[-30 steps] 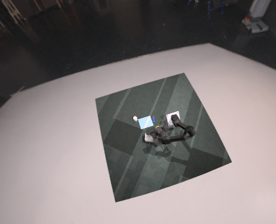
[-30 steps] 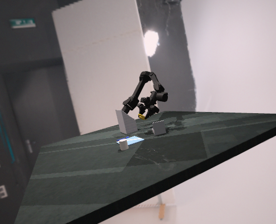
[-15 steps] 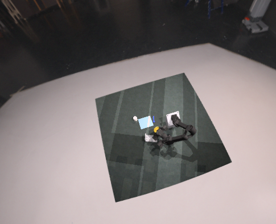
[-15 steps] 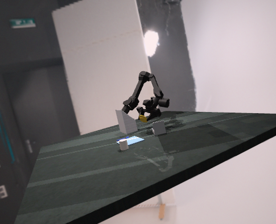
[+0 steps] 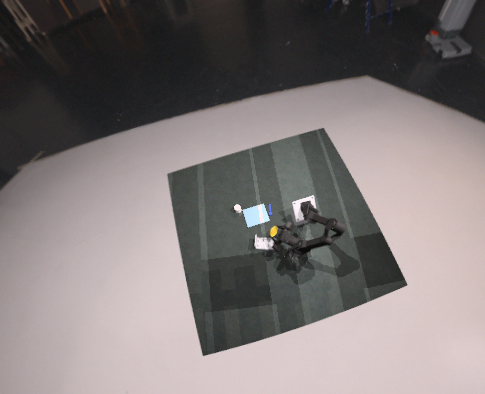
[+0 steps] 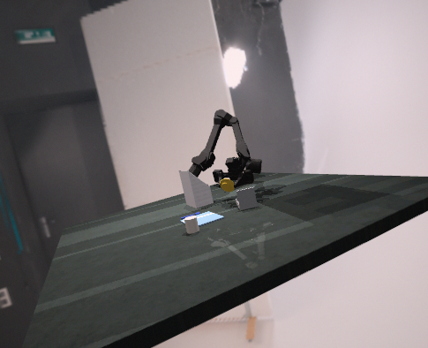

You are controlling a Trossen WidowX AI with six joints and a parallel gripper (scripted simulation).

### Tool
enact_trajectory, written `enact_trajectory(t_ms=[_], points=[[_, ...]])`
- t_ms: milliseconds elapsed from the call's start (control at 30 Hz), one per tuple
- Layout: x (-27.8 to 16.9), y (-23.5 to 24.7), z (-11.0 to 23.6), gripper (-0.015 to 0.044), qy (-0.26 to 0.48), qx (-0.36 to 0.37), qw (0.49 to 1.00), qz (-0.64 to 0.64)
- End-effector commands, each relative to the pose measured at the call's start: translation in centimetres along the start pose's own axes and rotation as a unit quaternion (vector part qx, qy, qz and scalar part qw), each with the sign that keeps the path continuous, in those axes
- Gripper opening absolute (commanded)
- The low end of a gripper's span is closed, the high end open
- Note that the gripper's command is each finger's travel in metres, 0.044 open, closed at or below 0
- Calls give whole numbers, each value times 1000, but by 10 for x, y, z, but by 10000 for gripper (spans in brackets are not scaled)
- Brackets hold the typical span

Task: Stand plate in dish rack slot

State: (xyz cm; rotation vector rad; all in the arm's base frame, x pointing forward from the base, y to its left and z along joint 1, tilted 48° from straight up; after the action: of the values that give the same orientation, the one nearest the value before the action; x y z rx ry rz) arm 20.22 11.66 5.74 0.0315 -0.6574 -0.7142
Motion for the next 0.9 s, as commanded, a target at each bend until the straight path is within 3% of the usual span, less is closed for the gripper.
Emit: enact_trajectory(t_ms=[0,867], points=[[-1,4,5,0,-39,30,999,2],[-15,14,47,0,-212,214,953,-16]])
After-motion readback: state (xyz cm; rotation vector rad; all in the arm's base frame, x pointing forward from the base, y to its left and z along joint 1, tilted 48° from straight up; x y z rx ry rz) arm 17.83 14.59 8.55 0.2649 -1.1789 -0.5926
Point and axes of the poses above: the point midway between the two fingers, 35 mm back from their tips, its own z axis back along the fingers, its own y axis across the jaws, x = y × z, the point moved 2 cm from there along z, back along the fingers, and after that the axes turned 14 degrees about z, right-handed, at the moved point
